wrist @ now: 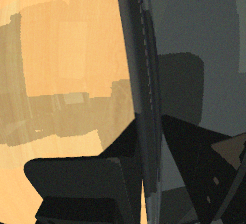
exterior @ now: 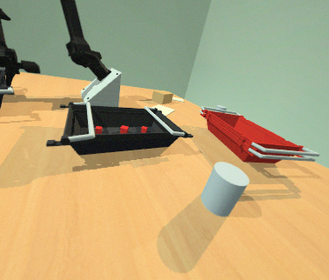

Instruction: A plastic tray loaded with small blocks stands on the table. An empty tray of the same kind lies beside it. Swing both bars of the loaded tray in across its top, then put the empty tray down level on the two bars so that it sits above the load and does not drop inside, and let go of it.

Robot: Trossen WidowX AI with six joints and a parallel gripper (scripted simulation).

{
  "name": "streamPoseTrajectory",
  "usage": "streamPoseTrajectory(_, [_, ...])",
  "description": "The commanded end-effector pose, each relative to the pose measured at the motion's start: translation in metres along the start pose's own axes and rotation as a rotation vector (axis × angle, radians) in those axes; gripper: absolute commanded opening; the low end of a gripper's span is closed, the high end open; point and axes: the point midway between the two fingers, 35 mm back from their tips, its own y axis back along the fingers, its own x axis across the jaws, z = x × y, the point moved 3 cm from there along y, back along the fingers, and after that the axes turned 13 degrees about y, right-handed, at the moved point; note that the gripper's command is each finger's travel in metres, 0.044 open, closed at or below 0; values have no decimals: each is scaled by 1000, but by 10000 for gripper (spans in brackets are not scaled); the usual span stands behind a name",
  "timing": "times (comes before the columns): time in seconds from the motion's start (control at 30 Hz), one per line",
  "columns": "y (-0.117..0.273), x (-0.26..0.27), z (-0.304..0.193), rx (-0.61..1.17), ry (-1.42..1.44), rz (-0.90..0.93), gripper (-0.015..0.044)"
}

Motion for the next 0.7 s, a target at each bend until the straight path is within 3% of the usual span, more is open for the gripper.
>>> streamPoseTrajectory(0.0, [20,-1,2,-5,1,4,0])
streamPoseTrajectory(0.27, [67,2,-1,-6,0,2,0])
streamPoseTrajectory(0.67, [70,1,-1,-7,-1,4,0])
